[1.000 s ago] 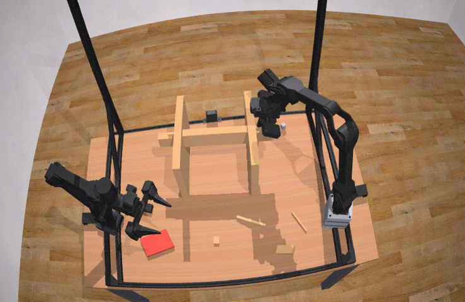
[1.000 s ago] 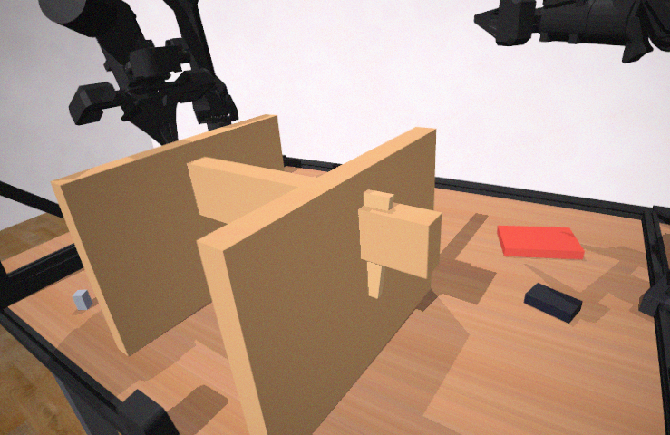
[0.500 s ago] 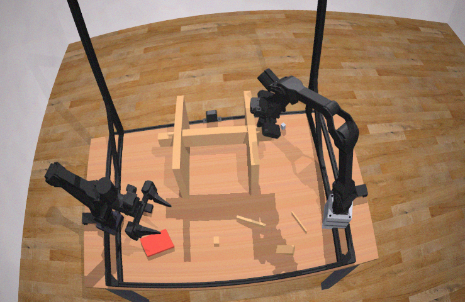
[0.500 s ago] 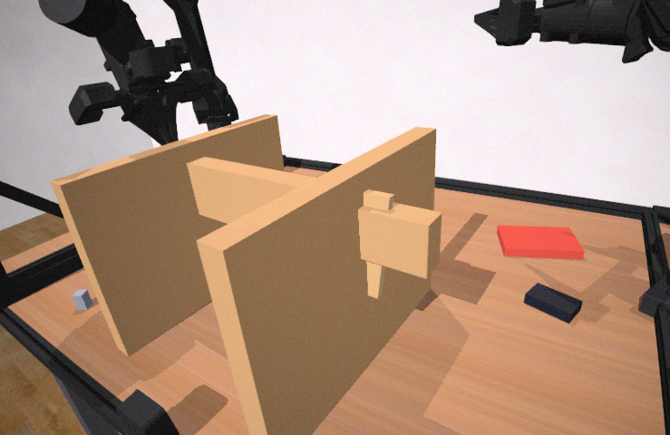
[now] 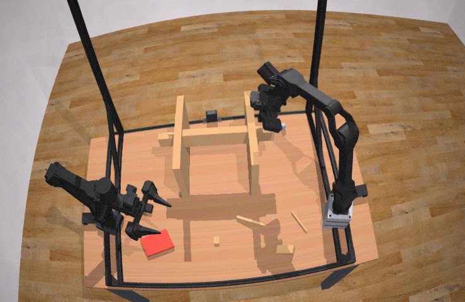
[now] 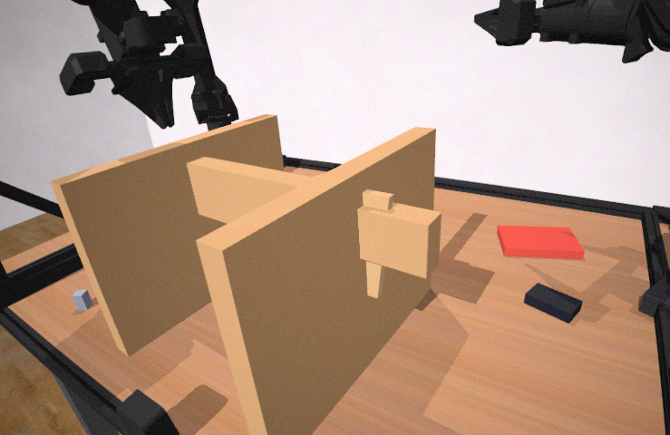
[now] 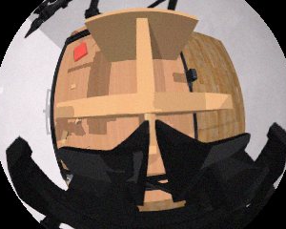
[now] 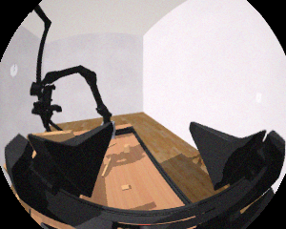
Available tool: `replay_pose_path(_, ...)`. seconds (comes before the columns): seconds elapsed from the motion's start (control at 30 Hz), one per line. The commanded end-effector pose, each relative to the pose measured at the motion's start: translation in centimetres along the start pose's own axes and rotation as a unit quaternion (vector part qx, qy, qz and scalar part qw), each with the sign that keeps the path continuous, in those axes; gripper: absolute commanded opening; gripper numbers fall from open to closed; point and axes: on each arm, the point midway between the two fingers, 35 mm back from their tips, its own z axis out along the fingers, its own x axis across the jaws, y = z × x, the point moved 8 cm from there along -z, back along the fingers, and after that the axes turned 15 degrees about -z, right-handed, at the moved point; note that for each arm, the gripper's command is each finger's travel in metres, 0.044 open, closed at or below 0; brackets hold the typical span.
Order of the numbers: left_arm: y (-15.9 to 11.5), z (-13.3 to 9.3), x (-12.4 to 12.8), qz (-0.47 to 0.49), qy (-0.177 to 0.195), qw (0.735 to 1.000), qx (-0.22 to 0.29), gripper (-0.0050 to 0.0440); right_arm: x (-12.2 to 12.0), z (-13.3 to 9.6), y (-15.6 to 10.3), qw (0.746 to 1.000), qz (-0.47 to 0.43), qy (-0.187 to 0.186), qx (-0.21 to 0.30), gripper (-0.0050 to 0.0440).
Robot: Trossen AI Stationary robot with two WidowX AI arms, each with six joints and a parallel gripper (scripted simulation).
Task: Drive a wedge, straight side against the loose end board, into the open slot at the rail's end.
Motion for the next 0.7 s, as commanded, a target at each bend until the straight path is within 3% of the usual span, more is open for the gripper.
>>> replay_pose_path(0.0, 0.7, 0.3, 1.0, -0.087, -0.016, 0.995, 0.043, 0.0096, 0.0, 0.0, 0.0, 1.000, 0.000, 0.000, 0.000, 0.0440)
replay_pose_path(0.1, 2.1, 0.8, 2.1, -0.240, -0.031, 0.964, 0.115, 0.0168, 0.0, 0.0, 0.0, 1.000, 0.000, 0.000, 0.000, 0.0440)
replay_pose_path(0.17, 2.1, 0.8, 2.1, -0.240, -0.031, 0.964, 0.115, 0.0168, 0.0, 0.0, 0.0, 1.000, 0.000, 0.000, 0.000, 0.0440)
replay_pose_path(0.2, 2.4, 0.9, 2.4, -0.289, -0.033, 0.947, 0.136, 0.0192, 0.0, 0.0, 0.0, 1.000, 0.000, 0.000, 0.000, 0.0440)
replay_pose_path(0.37, 4.4, 1.0, 4.2, -0.491, -0.030, 0.835, 0.246, 0.0312, 0.0, 0.0, 0.0, 1.000, 0.000, 0.000, 0.000, 0.0440)
replay_pose_path(0.53, 6.1, 0.8, 5.8, -0.633, -0.007, 0.698, 0.335, 0.0432, 0.0, 0.0, 0.0, 1.000, 0.000, 0.000, 0.000, 0.0440)
replay_pose_path(0.6, 6.7, 0.6, 6.4, -0.678, 0.008, 0.637, 0.366, 0.0440, 0.0, 0.0, 0.0, 1.000, 0.000, 0.000, 0.000, 0.0440)
replay_pose_path(0.67, 7.0, 0.5, 6.7, -0.700, 0.017, 0.604, 0.381, 0.0440, 0.0, 0.0, 0.0, 1.000, 0.000, 0.000, 0.000, 0.0440)
